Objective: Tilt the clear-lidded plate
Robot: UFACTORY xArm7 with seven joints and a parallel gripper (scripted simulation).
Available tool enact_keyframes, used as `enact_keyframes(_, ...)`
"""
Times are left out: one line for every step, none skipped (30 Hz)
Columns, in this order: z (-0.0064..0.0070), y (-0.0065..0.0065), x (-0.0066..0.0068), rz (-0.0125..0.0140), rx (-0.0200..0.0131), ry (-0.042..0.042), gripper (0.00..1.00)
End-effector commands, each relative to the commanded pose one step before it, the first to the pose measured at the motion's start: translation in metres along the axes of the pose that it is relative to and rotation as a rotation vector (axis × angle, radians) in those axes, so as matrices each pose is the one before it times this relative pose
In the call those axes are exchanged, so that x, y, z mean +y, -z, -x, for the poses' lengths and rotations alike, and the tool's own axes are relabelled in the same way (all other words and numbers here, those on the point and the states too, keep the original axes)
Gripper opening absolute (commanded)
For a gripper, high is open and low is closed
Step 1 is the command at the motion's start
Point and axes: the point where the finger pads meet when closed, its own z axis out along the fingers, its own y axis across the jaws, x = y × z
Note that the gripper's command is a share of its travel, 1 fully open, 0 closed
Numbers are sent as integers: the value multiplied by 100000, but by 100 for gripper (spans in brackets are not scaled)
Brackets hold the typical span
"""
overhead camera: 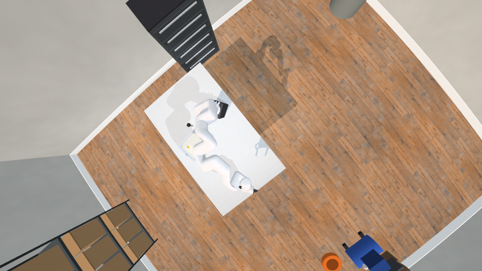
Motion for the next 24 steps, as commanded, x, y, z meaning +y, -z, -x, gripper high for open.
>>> enact_keyframes(1515,147,-2295,-3162,-144,-7677,100)
enact_keyframes(179,-18,-347,-532,103,-1196,100)
enact_keyframes(186,-7,-389,-591,86,-1335,100)
enact_keyframes(188,-9,-381,-582,85,-1315,100)
enact_keyframes(184,-10,-361,-555,81,-1255,100)
enact_keyframes(191,-12,-363,-562,82,-1271,100)
enact_keyframes(199,-14,-366,-571,83,-1291,100)
enact_keyframes(197,-16,-352,-554,81,-1252,100)
enact_keyframes(209,-18,-362,-574,84,-1297,100)
enact_keyframes(215,-20,-361,-577,84,-1303,100)
enact_keyframes(61,-6,-100,-161,24,-365,100)
enact_keyframes(0,0,0,0,0,0,100)
enact_keyframes(0,0,0,0,0,0,100)
enact_keyframes(1541,-55,-2780,-4378,427,-9985,100)
enact_keyframes(259,-24,-373,-625,61,-1426,100)
enact_keyframes(256,-9,-399,-655,31,-1514,100)
enact_keyframes(258,-11,-389,-645,31,-1491,100)
enact_keyframes(277,-14,-405,-678,33,-1566,100)
enact_keyframes(278,-17,-392,-663,32,-1532,100)
enact_keyframes(295,-20,-403,-691,33,-1597,100)
enact_keyframes(287,-22,-379,-657,32,-1518,100)
enact_keyframes(297,-24,-379,-666,32,-1539,100)
enact_keyframes(267,-24,-331,-588,28,-1358,100)
enact_keyframes(293,-10,-395,-680,-2,-1599,100)
